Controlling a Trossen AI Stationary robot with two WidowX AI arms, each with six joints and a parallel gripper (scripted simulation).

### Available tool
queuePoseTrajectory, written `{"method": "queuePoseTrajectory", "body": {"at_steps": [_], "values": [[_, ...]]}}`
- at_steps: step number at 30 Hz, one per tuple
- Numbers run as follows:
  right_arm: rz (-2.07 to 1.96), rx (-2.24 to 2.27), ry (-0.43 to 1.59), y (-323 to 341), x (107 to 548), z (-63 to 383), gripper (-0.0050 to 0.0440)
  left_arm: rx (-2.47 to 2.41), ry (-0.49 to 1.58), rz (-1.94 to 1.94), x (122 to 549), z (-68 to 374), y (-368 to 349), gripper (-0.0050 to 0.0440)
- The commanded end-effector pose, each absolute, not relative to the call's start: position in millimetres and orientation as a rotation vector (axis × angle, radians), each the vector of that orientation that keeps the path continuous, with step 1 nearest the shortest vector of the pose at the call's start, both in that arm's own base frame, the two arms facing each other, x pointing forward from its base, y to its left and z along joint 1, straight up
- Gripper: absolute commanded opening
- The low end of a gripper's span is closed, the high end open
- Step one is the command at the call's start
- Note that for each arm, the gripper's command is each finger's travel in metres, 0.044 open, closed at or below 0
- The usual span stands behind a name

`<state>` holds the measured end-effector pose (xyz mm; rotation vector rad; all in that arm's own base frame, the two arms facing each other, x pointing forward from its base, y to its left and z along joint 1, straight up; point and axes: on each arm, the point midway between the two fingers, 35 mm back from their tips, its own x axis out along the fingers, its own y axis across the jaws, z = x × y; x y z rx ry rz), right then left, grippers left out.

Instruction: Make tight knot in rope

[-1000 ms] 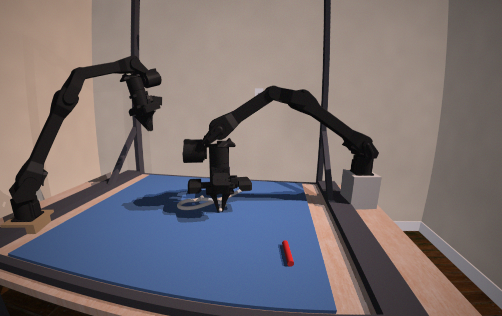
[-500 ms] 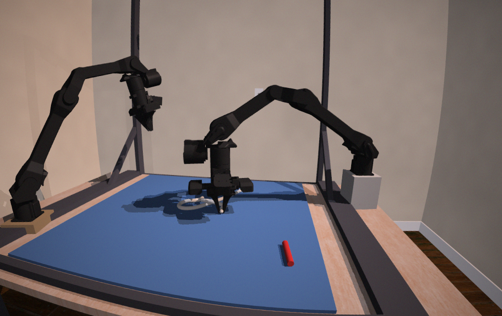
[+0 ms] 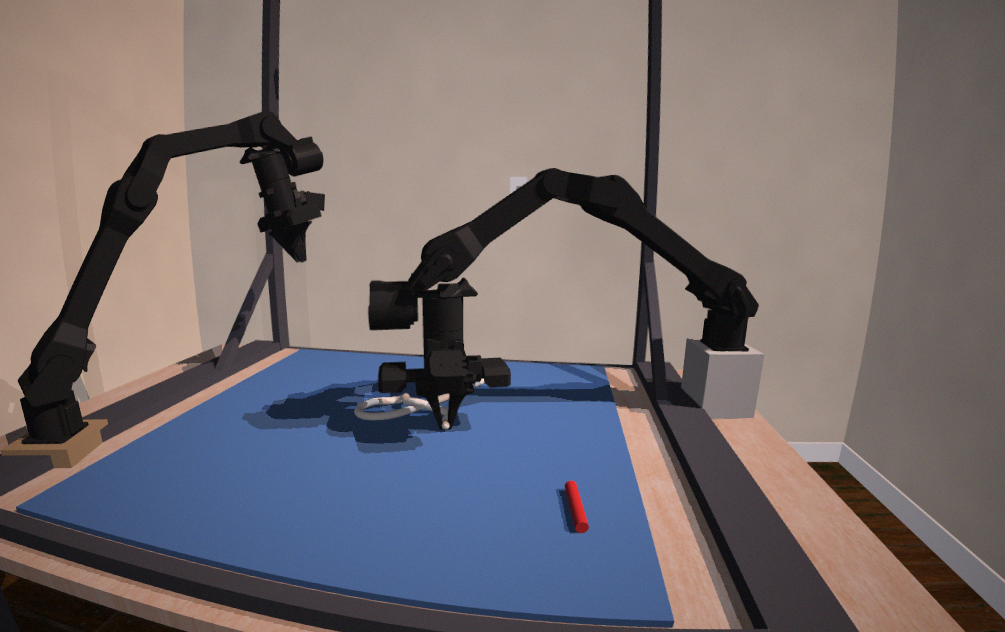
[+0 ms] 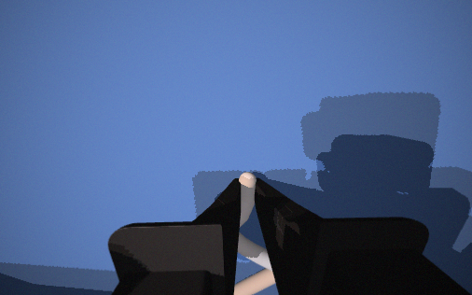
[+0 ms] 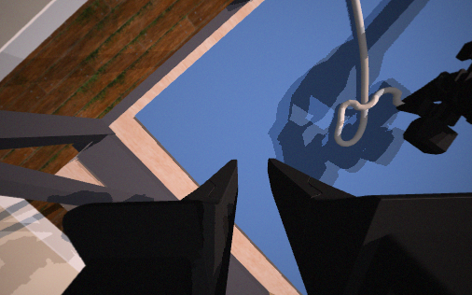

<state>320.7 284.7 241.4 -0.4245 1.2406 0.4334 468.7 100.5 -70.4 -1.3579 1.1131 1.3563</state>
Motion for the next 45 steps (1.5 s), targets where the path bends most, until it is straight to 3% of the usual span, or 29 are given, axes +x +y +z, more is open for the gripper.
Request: {"method": "queuePoseTrajectory", "body": {"at_steps": [1, 45], "values": [[0.436, -0.410, 1.214, 282.8, 319.1, 252.7, 0.0100, -1.369, 1.075, 1.327, 474.4, -51.8, 107.5, 0.0035], [0.436, -0.410, 1.214, 282.8, 319.1, 252.7, 0.0100, -1.371, 1.071, 1.333, 462.7, -52.0, 135.8, 0.0035]]}}
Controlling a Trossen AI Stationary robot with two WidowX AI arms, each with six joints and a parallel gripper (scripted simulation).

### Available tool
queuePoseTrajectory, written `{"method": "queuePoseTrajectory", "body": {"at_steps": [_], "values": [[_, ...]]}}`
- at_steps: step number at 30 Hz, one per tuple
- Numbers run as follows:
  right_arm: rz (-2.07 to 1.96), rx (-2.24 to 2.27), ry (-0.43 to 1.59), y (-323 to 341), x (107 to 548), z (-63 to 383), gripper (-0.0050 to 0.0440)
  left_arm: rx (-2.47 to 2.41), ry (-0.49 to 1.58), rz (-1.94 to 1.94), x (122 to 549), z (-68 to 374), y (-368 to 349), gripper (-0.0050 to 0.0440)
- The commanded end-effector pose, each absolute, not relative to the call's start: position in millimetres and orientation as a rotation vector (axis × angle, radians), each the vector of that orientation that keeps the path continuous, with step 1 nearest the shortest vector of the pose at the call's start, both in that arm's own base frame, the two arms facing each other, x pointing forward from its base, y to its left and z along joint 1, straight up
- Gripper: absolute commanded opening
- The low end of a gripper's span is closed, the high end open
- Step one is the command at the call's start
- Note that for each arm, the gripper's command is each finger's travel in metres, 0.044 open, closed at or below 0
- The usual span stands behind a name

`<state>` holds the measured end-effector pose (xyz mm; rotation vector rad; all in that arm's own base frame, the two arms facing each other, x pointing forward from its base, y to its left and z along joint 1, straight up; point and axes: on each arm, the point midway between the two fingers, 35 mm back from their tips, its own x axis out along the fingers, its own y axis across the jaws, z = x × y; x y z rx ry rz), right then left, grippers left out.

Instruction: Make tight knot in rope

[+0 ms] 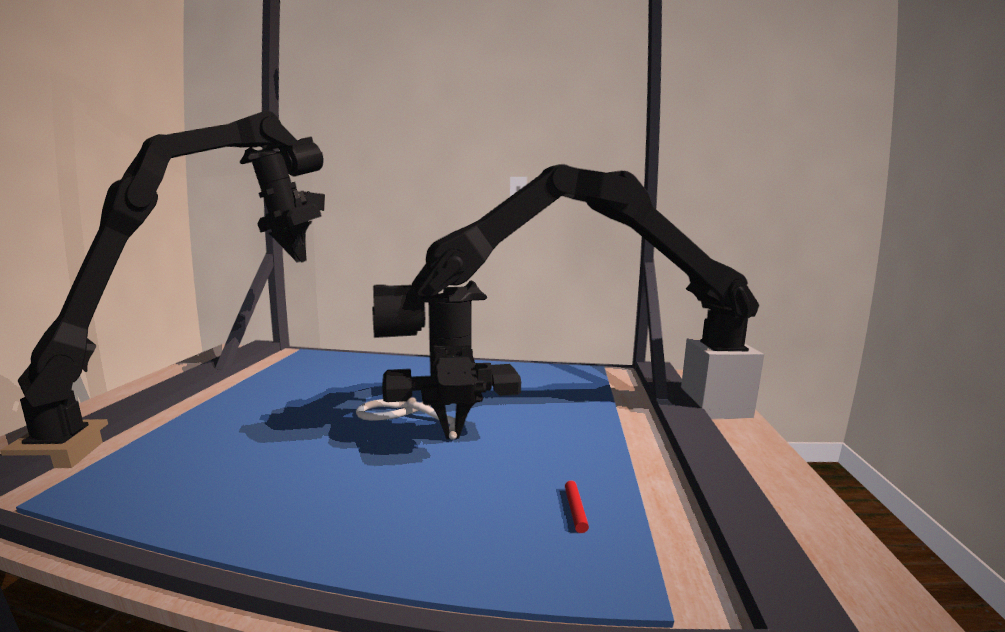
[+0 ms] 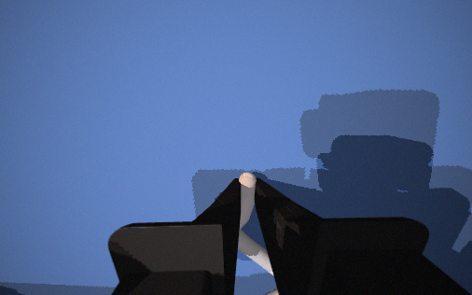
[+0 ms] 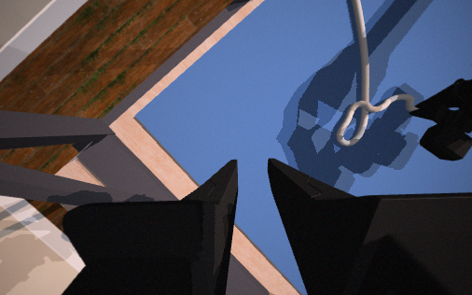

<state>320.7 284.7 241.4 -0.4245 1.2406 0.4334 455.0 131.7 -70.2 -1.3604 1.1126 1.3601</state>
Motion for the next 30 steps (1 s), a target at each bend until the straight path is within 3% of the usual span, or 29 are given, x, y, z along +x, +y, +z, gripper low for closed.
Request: {"method": "queuePoseTrajectory", "body": {"at_steps": [1, 12, 24, 30], "values": [[0.436, -0.410, 1.214, 282.8, 319.1, 252.7, 0.0100, -1.384, 1.062, 1.345, 463.0, -52.0, 135.8, 0.0035], [0.436, -0.410, 1.214, 282.8, 319.1, 252.7, 0.0100, -1.744, 0.743, 1.686, 474.1, -51.3, 135.3, 0.0035], [0.436, -0.410, 1.214, 282.8, 319.1, 252.7, 0.0100, -2.195, 0.114, 2.112, 486.7, -50.6, 134.1, 0.0035], [0.436, -0.410, 1.214, 282.8, 319.1, 252.7, 0.0100, -2.222, 0.063, 2.137, 487.5, -50.6, 134.0, 0.0035]]}}
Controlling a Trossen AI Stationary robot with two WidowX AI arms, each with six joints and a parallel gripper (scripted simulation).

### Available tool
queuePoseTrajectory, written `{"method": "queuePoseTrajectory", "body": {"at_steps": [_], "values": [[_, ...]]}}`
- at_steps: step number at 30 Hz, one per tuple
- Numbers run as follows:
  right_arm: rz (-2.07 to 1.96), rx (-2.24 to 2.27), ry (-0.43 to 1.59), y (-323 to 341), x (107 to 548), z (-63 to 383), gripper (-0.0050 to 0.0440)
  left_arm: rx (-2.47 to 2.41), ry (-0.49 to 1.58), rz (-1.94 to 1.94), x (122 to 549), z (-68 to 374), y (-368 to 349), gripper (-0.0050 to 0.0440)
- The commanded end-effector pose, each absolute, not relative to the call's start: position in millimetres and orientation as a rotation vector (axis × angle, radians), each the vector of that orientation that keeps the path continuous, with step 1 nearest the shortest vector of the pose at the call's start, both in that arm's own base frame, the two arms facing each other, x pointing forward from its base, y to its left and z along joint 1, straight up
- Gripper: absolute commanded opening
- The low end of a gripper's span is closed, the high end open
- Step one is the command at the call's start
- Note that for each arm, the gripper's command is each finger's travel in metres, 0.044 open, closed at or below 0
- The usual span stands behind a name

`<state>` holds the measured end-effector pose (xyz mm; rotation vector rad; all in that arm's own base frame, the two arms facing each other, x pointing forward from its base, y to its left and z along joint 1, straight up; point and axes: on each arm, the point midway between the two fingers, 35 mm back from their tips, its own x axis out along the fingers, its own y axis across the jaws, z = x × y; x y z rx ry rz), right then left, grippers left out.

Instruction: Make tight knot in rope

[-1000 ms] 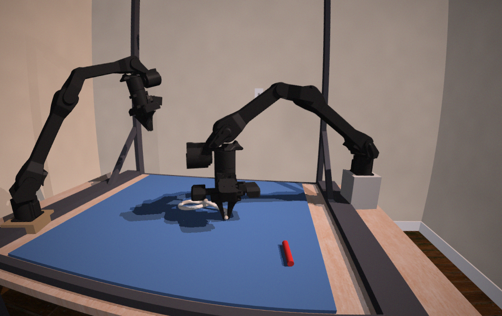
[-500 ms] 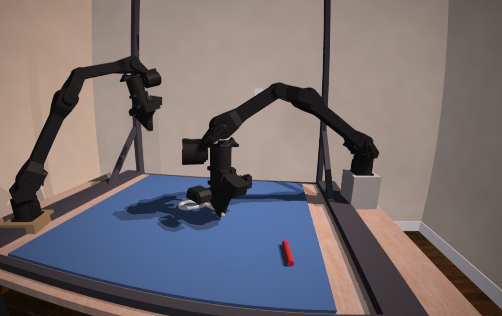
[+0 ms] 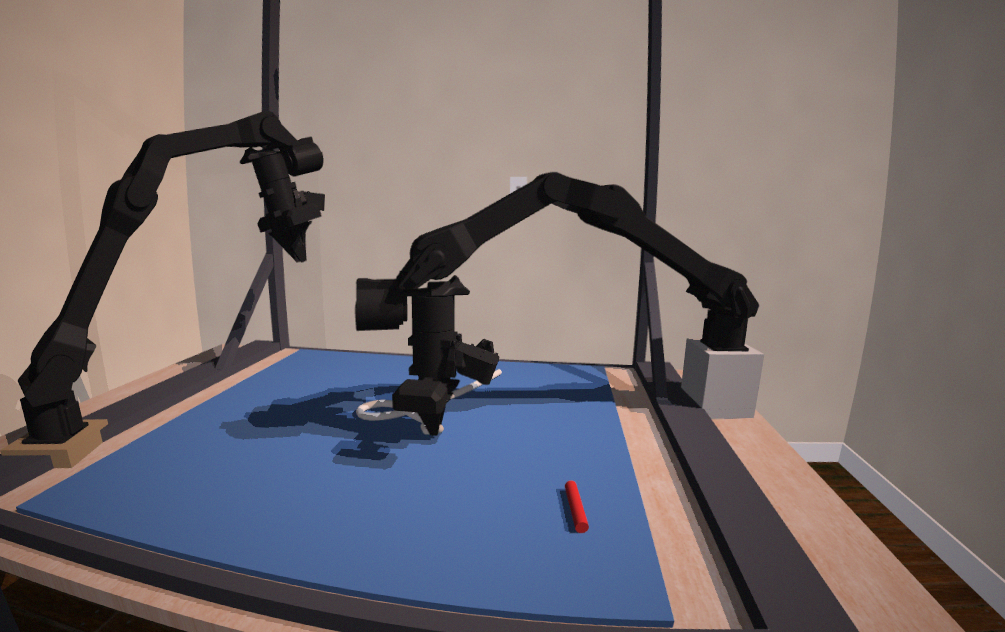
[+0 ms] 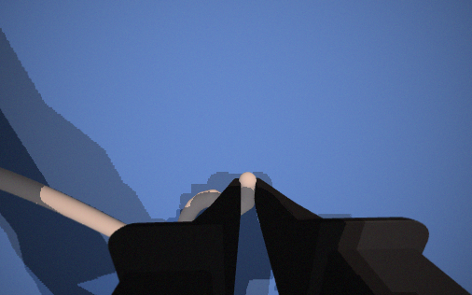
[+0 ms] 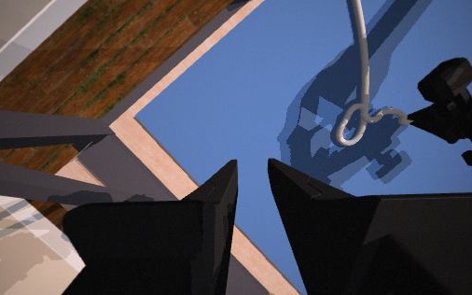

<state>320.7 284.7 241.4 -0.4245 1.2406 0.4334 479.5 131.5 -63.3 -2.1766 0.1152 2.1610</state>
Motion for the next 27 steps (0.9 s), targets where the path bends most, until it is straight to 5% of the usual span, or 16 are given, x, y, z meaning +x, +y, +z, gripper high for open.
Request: {"method": "queuePoseTrajectory", "body": {"at_steps": [1, 7, 19, 27], "values": [[0.436, -0.410, 1.214, 282.8, 319.1, 252.7, 0.0100, -2.222, 0.063, 2.137, 487.5, -50.6, 134.0, 0.0035], [0.436, -0.410, 1.214, 282.8, 319.1, 252.7, 0.0100, -2.209, 0.088, 2.125, 487.5, -50.6, 134.0, 0.0035], [0.436, -0.410, 1.214, 282.8, 319.1, 252.7, 0.0100, -1.880, 0.588, 1.814, 487.6, -50.5, 133.9, 0.0035], [0.436, -0.410, 1.214, 282.8, 319.1, 252.7, 0.0100, -1.859, 0.613, 1.794, 487.6, -50.5, 133.9, 0.0035]]}}
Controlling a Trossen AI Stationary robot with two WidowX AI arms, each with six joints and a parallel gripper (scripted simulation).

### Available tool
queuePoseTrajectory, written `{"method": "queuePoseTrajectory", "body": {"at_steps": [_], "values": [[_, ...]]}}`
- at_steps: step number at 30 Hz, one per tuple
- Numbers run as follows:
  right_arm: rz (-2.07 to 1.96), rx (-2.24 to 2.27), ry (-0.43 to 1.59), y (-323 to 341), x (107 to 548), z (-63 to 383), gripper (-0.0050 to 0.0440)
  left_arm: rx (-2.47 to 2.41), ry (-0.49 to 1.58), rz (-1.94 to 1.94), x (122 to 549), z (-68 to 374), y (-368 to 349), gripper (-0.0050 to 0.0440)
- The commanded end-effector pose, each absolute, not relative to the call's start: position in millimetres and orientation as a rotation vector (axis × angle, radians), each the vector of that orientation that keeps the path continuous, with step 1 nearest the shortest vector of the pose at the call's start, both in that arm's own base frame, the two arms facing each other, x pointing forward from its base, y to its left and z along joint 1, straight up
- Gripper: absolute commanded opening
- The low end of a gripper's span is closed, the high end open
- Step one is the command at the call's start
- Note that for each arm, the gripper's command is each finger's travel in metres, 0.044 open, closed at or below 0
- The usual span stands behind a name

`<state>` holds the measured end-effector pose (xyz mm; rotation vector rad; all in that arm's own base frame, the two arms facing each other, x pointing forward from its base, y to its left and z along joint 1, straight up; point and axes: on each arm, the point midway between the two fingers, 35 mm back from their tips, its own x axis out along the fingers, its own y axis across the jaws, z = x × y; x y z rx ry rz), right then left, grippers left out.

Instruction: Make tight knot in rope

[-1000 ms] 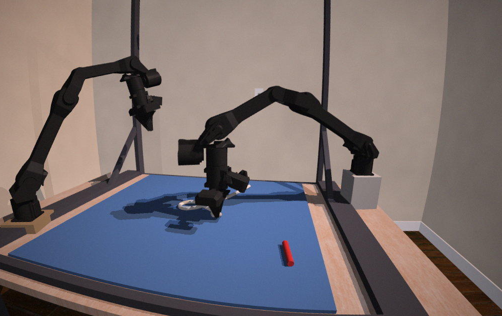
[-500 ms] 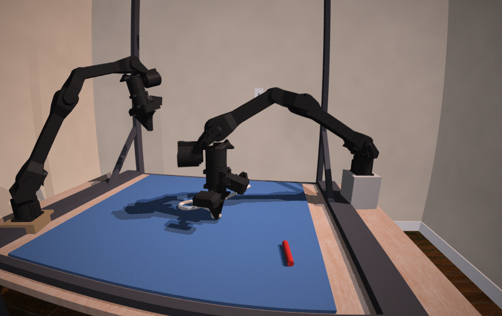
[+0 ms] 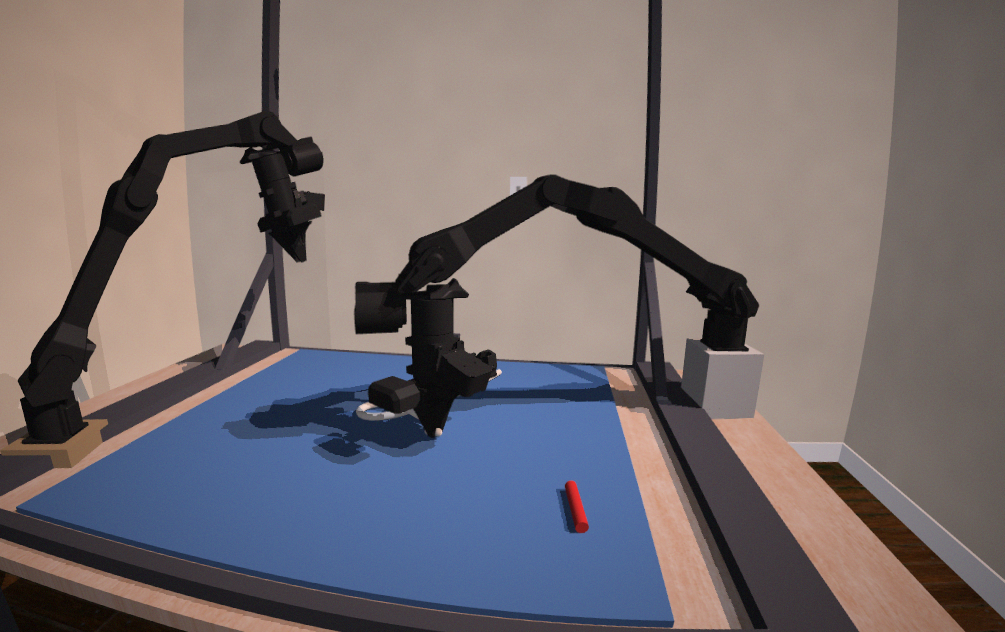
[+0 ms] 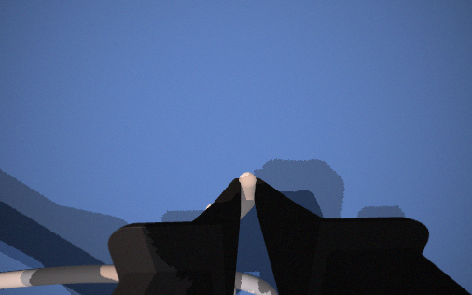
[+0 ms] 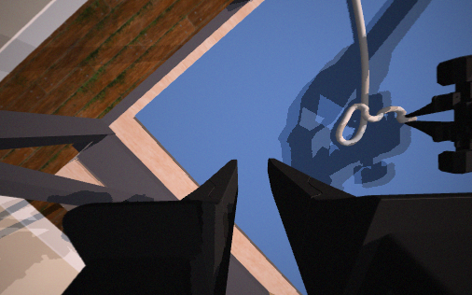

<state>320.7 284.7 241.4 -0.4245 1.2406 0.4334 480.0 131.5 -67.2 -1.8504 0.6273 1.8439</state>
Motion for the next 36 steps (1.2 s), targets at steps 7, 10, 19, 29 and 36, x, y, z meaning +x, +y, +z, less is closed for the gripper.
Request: {"method": "queuePoseTrajectory", "body": {"at_steps": [7, 10, 19, 29, 36], "values": [[0.436, -0.410, 1.214, 282.8, 319.1, 252.7, 0.0100, -1.859, 0.613, 1.794, 487.6, -50.5, 133.9, 0.0035], [0.436, -0.410, 1.214, 282.8, 319.1, 252.7, 0.0100, -1.858, 0.614, 1.794, 488.1, -50.5, 133.4, 0.0035], [0.436, -0.410, 1.214, 282.8, 319.1, 252.7, 0.0100, -1.848, 0.629, 1.782, 495.4, -50.1, 126.6, 0.0035], [0.436, -0.410, 1.214, 282.8, 319.1, 252.7, 0.0100, -1.836, 0.644, 1.769, 502.5, -49.8, 119.1, 0.0035], [0.436, -0.410, 1.214, 282.8, 319.1, 252.7, 0.0100, -1.833, 0.648, 1.766, 504.4, -49.7, 116.9, 0.0035]]}}
